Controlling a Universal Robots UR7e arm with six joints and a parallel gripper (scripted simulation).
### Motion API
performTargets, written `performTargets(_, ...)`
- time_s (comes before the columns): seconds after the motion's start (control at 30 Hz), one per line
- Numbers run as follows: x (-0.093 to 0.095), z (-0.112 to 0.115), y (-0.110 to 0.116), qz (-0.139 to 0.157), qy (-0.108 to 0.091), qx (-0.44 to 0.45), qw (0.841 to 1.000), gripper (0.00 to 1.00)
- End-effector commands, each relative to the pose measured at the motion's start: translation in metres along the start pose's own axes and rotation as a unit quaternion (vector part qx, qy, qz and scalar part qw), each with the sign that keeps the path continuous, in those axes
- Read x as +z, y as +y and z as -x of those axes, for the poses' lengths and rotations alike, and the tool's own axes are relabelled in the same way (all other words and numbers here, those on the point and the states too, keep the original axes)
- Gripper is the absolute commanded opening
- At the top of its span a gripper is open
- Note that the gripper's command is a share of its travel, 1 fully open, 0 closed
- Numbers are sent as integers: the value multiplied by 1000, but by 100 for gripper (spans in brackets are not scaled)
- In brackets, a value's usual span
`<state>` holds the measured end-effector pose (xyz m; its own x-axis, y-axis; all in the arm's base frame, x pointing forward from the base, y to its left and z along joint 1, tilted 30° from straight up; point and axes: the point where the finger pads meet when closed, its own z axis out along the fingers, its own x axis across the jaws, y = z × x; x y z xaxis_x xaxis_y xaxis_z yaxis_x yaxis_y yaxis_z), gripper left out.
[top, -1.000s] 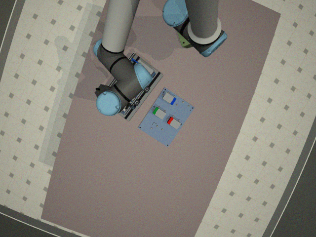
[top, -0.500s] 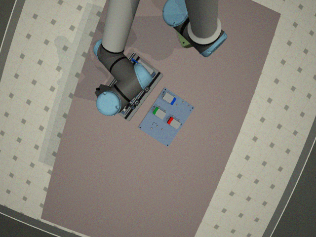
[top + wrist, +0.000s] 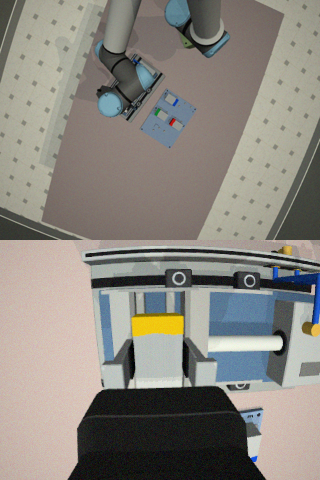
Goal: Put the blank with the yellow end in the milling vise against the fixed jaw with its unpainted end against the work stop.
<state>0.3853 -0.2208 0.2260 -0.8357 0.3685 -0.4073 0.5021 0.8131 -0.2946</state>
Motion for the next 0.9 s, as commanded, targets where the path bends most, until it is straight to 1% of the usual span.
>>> performTargets(0.0,0,0,0,0,-1,0,1000,0)
performTargets(0.67,0,0,0,0,-1,0,1000,0)
performTargets(0.7,0,0,0,0,-1,0,1000,100)
performTargets(0.87,0,0,0,0,-1,0,1000,100)
